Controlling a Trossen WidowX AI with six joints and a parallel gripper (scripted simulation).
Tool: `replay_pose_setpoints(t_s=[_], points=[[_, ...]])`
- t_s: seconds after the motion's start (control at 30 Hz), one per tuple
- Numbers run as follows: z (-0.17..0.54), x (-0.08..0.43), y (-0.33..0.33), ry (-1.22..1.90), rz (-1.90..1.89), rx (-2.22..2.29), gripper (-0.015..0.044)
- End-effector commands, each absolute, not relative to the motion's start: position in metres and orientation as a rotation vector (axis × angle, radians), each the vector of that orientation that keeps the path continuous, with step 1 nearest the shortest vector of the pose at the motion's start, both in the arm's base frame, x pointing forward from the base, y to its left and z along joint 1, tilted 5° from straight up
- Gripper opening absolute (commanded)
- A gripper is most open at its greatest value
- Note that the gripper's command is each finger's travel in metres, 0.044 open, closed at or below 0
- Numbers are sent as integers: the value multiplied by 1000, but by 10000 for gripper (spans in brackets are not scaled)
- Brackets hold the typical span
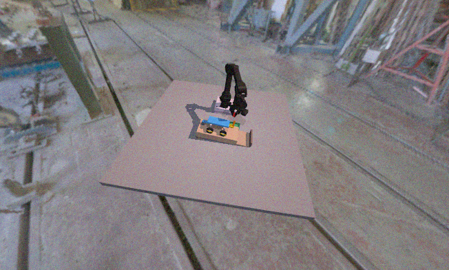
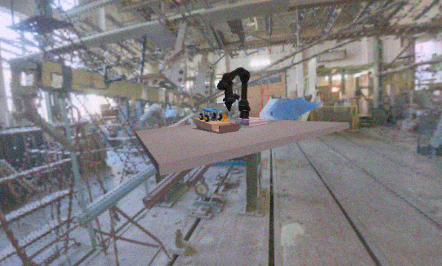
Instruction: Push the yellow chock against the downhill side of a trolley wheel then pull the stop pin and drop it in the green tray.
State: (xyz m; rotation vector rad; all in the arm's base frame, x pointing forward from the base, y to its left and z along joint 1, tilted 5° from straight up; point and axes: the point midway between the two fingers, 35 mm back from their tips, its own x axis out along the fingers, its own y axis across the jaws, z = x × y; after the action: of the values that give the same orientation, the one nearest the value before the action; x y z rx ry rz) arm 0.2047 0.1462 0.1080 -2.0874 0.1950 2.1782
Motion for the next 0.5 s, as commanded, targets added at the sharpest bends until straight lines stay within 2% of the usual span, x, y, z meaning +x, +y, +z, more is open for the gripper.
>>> replay_pose_setpoints(t_s=[0.0, 0.13, 0.47], points=[[111, 206, 146, 10, 2227, -2141, 0], [111, 206, 145, -128, 2267, -2178, 0], [108, 202, 145, -148, 2274, -2181, 0]])
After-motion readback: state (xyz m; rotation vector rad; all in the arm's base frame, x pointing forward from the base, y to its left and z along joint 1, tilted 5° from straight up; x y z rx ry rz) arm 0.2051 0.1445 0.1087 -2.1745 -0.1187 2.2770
